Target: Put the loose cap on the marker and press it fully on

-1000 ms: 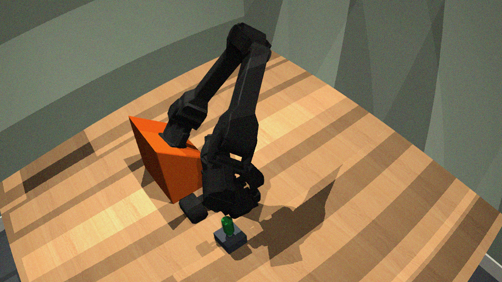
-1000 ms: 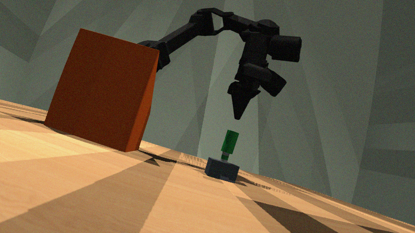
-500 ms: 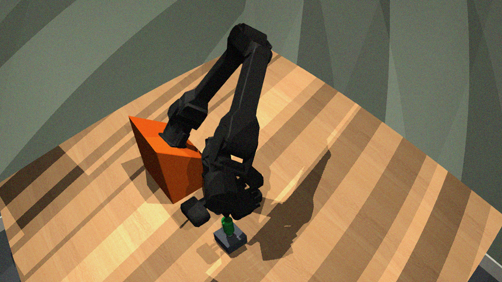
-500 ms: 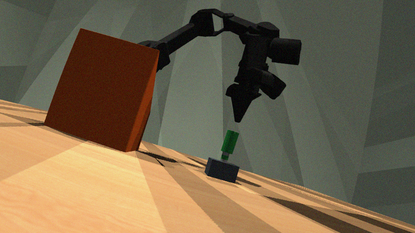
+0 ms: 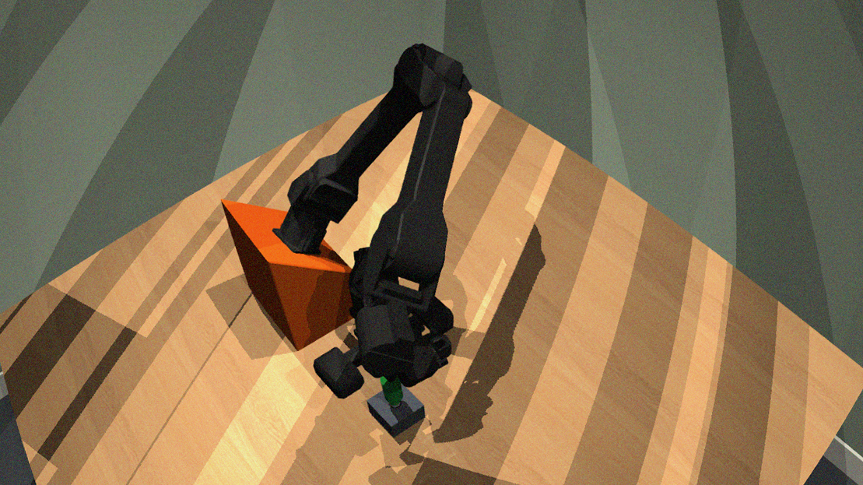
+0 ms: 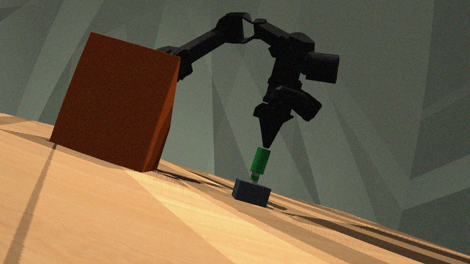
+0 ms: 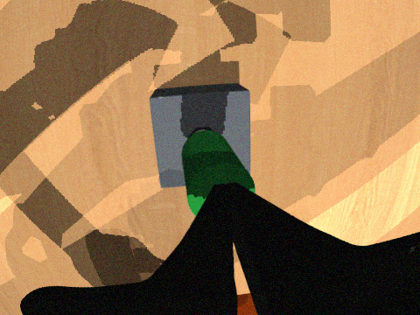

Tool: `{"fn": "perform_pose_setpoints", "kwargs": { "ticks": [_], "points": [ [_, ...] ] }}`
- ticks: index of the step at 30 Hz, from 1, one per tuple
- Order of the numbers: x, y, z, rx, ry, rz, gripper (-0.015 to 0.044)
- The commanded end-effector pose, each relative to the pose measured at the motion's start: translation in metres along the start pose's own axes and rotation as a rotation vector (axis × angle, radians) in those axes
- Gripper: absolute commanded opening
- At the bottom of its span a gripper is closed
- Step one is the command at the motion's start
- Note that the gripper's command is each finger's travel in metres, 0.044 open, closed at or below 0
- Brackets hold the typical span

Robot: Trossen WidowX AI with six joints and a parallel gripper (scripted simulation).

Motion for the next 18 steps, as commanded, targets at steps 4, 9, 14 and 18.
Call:
{"fn": "perform_pose_setpoints", "kwargs": {
  "ticks": [4, 9, 14, 18],
  "points": [
    [0.001, 0.002, -0.012, 0.005, -0.008, -0.01, 0.0],
    [-0.001, 0.0, -0.007, -0.007, 0.003, -0.002, 0.0],
    [-0.001, 0.0, -0.007, -0.007, 0.003, -0.002, 0.0],
    [-0.004, -0.004, 0.037, -0.006, 0.007, -0.003, 0.0]
  ]
}}
Point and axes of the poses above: the point midway between the two fingers, 35 mm back from their tips, its own z axis back along the fingers, its own x axis across the jaws, y = z × x, the point moved 7 cm from there along z, back along the fingers, and after that the axes turned 10 degrees about z, right-handed, at the moved point
